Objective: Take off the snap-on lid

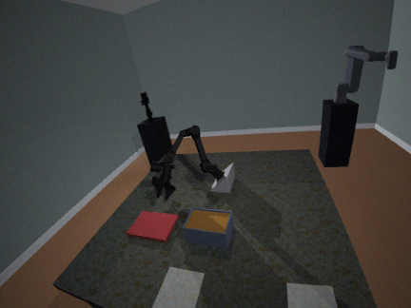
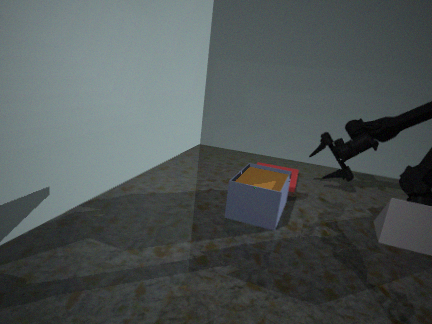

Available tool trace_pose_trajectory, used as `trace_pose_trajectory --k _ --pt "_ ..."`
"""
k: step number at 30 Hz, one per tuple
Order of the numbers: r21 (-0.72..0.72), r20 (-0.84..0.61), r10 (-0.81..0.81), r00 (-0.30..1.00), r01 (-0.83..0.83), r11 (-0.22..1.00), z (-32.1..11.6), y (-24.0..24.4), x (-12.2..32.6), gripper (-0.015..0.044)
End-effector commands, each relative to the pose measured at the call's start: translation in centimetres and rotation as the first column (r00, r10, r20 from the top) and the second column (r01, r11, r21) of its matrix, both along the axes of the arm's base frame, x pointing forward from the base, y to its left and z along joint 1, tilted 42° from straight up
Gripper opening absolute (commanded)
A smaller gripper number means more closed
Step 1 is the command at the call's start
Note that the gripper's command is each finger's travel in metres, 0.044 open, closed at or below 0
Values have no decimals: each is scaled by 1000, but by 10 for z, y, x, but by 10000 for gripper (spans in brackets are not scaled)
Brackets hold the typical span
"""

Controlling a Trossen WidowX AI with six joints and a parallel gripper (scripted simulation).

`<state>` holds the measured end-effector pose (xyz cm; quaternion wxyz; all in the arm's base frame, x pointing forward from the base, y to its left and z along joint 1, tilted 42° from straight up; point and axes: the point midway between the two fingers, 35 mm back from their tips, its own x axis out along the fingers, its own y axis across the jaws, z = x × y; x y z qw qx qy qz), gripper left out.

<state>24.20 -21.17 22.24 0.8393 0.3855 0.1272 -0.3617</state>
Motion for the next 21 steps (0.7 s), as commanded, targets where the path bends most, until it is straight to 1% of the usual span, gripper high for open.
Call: trace_pose_trajectory --k 1,21 --pt "-12 13 -1 1000 1 1000 13 6 -2 440" --pt "-10 13 -1 1000 1 1000 40 33 -13 440"
